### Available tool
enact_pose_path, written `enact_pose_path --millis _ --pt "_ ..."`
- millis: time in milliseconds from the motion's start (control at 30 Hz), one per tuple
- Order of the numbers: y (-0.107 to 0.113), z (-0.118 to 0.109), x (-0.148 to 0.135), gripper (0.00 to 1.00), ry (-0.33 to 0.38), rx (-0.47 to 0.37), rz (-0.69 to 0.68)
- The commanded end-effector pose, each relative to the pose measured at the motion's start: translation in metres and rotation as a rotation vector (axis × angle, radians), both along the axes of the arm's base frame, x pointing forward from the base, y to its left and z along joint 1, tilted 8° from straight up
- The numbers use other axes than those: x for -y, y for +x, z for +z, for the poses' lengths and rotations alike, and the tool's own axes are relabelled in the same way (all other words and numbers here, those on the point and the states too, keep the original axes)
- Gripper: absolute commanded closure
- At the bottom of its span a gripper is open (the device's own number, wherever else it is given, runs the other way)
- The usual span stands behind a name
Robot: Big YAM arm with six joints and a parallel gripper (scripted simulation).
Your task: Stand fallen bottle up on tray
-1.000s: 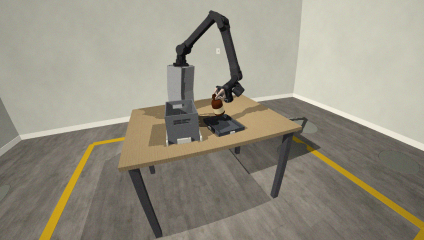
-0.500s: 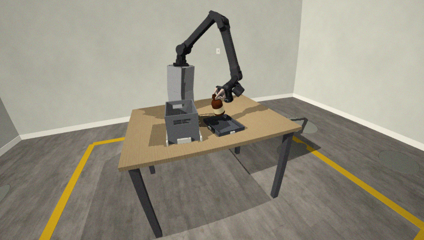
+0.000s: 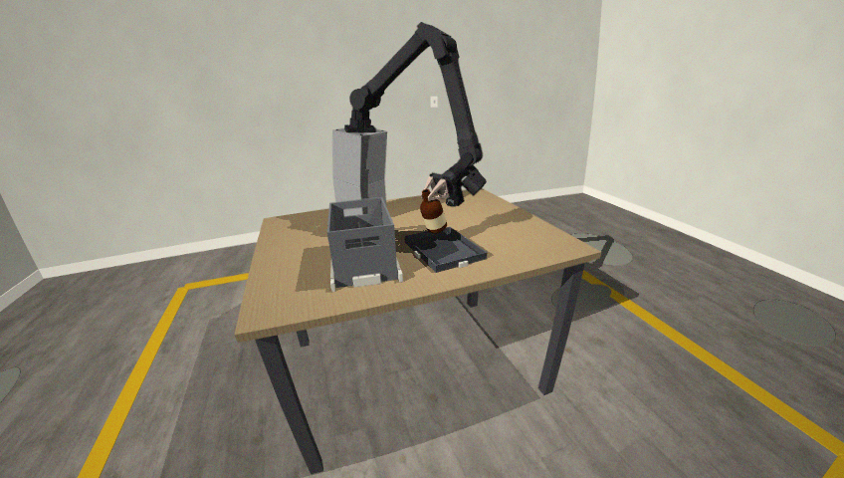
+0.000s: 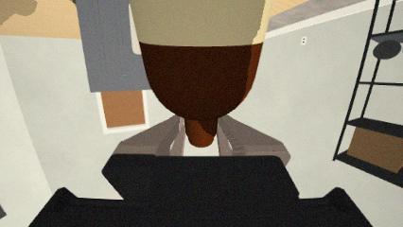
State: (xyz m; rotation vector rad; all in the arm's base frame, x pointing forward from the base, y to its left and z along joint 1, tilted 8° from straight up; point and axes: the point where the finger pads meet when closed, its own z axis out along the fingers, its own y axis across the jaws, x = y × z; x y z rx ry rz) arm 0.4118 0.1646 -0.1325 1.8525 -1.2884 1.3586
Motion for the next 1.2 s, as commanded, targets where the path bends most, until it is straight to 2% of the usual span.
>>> enact_pose_path --millis 0,33,100,300,467,567,600,633,700,867,967,1133,1167 --pt "0.007 0.006 -0.009 1.0 0.011 0.03 0.008" --pt "0.01 0.011 -0.012 1.0 0.024 0.045 0.007" --pt "0.005 -0.004 -0.008 1.0 0.009 0.028 0.008" --pt "0.008 -0.003 -0.011 1.0 0.018 0.037 0.008" --pt "0.006 -0.016 -0.008 1.0 0.006 0.024 0.008" --pt "0.007 -0.015 -0.009 1.0 0.011 0.029 0.008" --pt "0.012 -0.001 -0.014 1.0 0.025 0.045 0.008" --pt "0.015 -0.002 -0.016 1.0 0.032 0.052 0.007" --pt "0.007 -0.023 -0.009 1.0 0.009 0.027 0.008" --pt "0.005 -0.029 -0.007 1.0 0.002 0.019 0.008" --pt "0.012 -0.025 -0.013 1.0 0.02 0.039 0.007" --pt "0.009 -0.033 -0.01 1.0 0.009 0.026 0.007" --pt "0.014 -0.024 -0.015 1.0 0.023 0.042 0.007"
